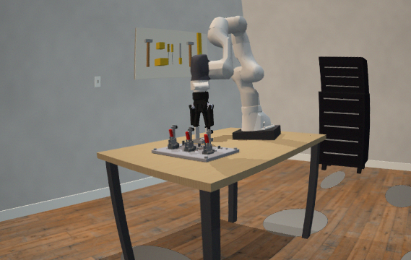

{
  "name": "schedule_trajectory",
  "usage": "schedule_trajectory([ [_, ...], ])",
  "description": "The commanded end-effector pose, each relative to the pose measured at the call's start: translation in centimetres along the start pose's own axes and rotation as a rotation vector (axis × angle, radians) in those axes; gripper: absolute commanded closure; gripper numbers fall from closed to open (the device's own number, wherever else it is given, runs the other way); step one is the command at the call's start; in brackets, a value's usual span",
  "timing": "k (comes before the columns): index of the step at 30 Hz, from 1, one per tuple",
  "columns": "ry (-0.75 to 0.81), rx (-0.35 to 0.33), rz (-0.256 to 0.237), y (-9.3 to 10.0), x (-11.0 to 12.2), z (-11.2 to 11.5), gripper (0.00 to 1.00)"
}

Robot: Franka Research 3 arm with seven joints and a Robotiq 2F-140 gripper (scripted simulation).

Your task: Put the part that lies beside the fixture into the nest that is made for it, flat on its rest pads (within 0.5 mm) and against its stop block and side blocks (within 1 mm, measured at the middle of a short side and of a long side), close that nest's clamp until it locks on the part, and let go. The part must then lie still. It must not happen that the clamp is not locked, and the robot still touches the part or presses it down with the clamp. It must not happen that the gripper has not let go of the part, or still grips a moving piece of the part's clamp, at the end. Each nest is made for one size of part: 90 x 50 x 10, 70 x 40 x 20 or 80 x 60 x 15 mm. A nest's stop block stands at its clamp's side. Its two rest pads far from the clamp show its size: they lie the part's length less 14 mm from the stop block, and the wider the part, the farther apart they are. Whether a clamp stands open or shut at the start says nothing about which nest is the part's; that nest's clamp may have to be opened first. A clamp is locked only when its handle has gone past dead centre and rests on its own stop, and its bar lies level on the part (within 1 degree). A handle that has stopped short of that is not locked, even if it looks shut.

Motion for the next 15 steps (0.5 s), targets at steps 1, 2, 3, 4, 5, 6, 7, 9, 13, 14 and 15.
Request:
schedule_trajectory([
  [1,-0.017,0.012,0.003,-0.4,0.2,-0.3,1.00],
  [2,-0.017,0.012,0.003,-0.5,0.2,-0.3,1.00],
  [3,-0.017,0.012,0.003,-0.6,0.2,-0.3,1.00],
  [4,-0.017,0.012,0.003,-0.7,0.2,-0.4,1.00],
  [5,-0.017,0.012,0.003,-0.9,0.2,-0.4,1.00],
  [6,-0.017,0.012,0.003,-1.0,0.2,-0.4,1.00],
  [7,-0.017,0.012,0.003,-1.1,0.2,-0.4,1.00],
  [9,-0.017,0.012,0.003,-1.2,0.2,-0.4,1.00],
  [13,-0.017,0.012,0.003,-1.4,0.2,-0.4,1.00],
  [14,-0.017,0.012,0.003,-1.4,0.2,-0.4,1.00],
  [15,-0.017,0.012,0.003,-1.5,0.2,-0.4,1.00],
])
Point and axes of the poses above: the point where the finger pads meet when closed, its own y axis back along the fingers, its own x axis across the jaws, z = x × y, the point moved 10 cm from there along y, back along the fingers, and after that the axes turned 4 degrees about y, right-handed, at the moved point
